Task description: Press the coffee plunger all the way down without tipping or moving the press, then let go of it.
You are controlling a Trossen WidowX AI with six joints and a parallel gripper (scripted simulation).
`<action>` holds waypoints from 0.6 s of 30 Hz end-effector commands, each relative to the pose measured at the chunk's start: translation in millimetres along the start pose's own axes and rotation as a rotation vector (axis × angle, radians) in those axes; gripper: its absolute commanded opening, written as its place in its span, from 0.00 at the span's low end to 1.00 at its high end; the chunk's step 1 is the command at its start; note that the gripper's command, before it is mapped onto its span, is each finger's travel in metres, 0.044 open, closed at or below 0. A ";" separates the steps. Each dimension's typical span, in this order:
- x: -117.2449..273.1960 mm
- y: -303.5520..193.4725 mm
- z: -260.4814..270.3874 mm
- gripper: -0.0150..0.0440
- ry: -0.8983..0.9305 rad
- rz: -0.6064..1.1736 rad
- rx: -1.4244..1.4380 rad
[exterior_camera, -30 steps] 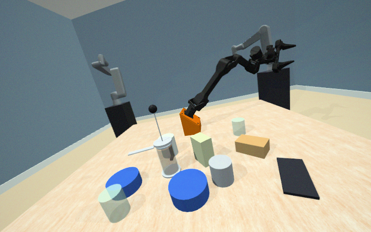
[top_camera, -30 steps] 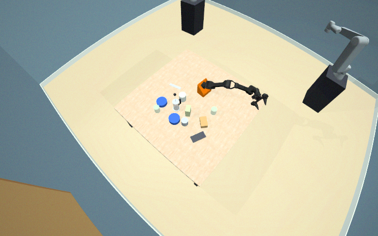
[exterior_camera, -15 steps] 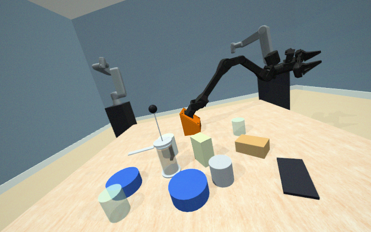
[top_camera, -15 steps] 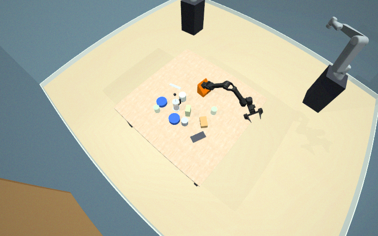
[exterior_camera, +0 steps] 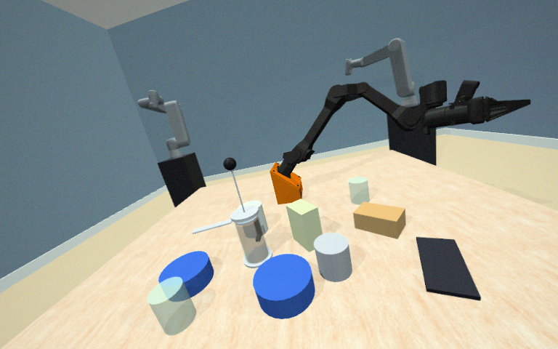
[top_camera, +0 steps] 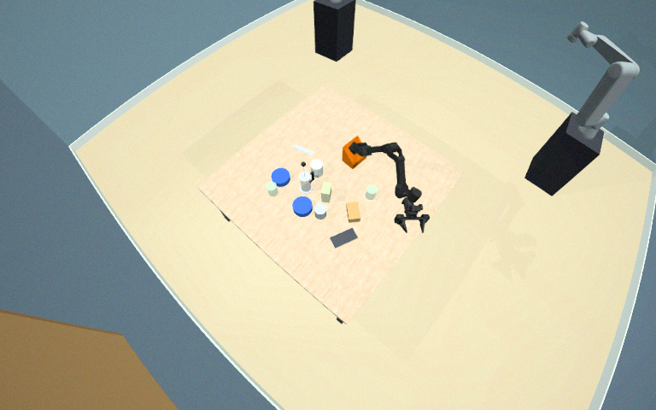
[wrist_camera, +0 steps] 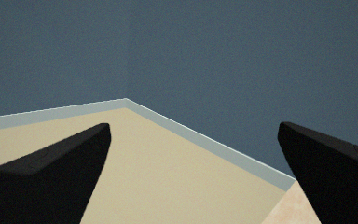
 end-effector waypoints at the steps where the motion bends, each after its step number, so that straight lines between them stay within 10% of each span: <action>1: -7.5 -20.1 -52.1 1.00 -0.055 0.077 0.108; 18: 37.4 -72.7 -300.6 1.00 -0.253 0.561 0.419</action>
Point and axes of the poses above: the point midway between the two fingers, 35 mm back from their tips, its own x axis back along the fingers, its own z axis across the jaws, y = z × x, the point moved 8 cm from there along x, back along the fingers, and after that the axes turned 15 degrees about x, right-handed, at the moved point
